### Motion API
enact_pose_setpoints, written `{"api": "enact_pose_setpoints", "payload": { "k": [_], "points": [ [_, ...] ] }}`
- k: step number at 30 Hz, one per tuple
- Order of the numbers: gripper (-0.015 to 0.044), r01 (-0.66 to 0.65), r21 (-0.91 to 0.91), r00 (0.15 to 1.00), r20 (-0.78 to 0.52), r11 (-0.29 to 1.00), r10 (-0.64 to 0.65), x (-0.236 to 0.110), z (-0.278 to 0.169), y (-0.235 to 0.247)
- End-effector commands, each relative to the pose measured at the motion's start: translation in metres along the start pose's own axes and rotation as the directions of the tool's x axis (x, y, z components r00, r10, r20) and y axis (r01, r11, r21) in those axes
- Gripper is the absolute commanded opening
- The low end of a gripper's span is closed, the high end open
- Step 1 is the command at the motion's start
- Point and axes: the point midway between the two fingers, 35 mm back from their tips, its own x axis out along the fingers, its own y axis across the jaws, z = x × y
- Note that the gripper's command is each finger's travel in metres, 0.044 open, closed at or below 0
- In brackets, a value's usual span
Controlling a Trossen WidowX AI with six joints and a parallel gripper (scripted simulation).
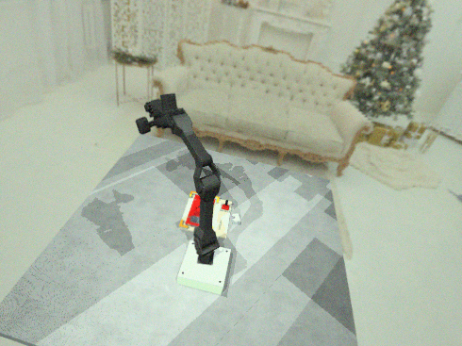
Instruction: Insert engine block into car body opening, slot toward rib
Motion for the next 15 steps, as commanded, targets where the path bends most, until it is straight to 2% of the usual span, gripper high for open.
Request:
{"api": "enact_pose_setpoints", "payload": {
  "k": [1,2,15],
  "points": [
    [0.0426,0.000,0.000,1.000,0.000,1.000,0.000,0.000,0.000,0.000],
    [0.0440,0.002,0.003,1.000,-0.002,1.000,-0.002,0.000,-0.001,-0.001],
    [0.0440,0.195,0.218,0.971,-0.183,0.956,-0.156,0.002,-0.068,-0.079]
  ]
}}
